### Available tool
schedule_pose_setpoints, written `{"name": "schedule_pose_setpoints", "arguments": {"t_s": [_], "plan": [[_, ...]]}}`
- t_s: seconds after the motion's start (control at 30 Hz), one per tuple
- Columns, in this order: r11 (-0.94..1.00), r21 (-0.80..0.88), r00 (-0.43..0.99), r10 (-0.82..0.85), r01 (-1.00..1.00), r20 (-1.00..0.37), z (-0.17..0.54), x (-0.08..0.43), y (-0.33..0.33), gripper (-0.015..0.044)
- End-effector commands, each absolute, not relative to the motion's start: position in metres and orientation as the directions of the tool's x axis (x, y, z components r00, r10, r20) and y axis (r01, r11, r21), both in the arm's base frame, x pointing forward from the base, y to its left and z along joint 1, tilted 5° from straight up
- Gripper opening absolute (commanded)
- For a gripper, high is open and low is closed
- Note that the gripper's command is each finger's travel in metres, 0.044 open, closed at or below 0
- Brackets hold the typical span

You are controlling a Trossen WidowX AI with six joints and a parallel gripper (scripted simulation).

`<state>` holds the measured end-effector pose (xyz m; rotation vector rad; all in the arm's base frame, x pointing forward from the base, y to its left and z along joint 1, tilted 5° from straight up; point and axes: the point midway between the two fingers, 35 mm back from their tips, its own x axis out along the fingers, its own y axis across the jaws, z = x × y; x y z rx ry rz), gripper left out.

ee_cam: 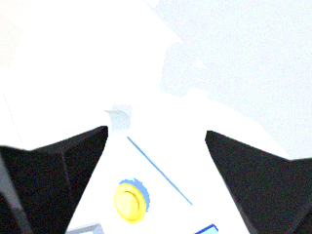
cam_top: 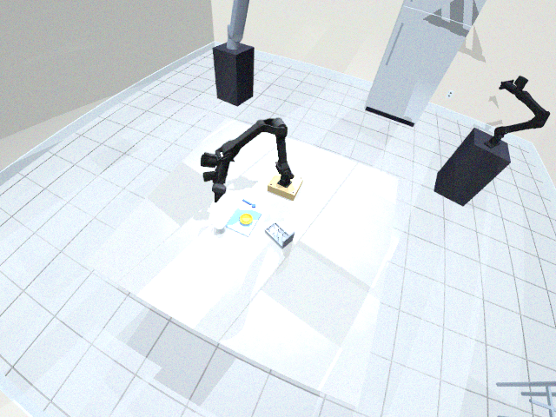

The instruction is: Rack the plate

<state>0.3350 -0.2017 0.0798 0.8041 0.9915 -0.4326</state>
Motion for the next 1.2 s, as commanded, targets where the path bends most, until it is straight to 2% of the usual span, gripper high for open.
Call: {"name": "schedule_pose_setpoints", "arguments": {"t_s": [0.0, 0.6, 1.03, 1.17], "plan": [[0.721, 0.333, 0.438, 0.046, 0.608, -0.898, 0.073, 0.339, -0.182, 0.04], [0.965, 0.093, 0.155, 0.055, 0.245, -0.986, 0.049, 0.335, -0.096, 0.04], [0.994, -0.019, -0.026, -0.022, -0.108, -0.999, 0.042, 0.317, -0.047, 0.04], [0.989, -0.027, -0.043, -0.034, -0.148, -0.998, 0.041, 0.314, -0.041, 0.04]]}}
